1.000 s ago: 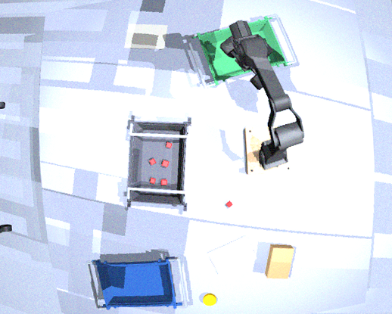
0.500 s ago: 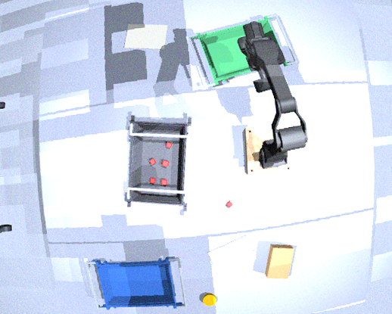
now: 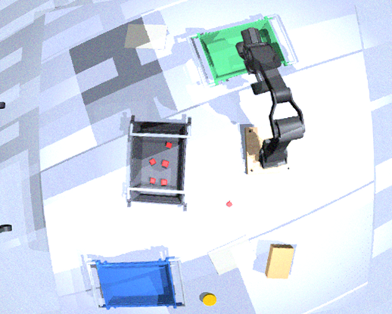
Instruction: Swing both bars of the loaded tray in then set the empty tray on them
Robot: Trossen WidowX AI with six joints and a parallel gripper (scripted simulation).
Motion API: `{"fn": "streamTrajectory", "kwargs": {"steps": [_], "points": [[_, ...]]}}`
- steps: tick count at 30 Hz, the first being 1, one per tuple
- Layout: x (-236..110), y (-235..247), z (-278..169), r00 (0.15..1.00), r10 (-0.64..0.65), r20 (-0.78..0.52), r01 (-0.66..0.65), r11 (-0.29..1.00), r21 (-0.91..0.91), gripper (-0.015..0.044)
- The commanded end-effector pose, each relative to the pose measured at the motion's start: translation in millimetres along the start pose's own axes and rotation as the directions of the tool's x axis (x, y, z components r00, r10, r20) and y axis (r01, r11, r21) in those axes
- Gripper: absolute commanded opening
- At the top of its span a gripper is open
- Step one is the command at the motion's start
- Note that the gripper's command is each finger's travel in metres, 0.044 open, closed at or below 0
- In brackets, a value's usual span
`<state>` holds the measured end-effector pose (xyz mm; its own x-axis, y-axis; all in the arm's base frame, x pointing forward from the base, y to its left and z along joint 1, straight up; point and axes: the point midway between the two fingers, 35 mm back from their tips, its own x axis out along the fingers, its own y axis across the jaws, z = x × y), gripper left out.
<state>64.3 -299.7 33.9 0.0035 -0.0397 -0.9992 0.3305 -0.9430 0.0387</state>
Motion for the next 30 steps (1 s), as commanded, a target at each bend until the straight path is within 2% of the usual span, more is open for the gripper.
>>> {"fn": "streamTrajectory", "kwargs": {"steps": [1,9,23,30], "points": [[17.1,-4.2,-1.2,1.000,-0.012,-0.004,0.012,1.000,0.005,0.0440],[17.8,-4.3,-1.2,1.000,-0.012,-0.004,0.012,1.000,0.005,0.0440],[17.8,-4.3,-1.2,1.000,-0.012,-0.004,0.012,1.000,0.005,0.0235],[17.8,-4.3,-1.2,1.000,-0.012,-0.004,0.012,1.000,0.005,0.0188]]}}
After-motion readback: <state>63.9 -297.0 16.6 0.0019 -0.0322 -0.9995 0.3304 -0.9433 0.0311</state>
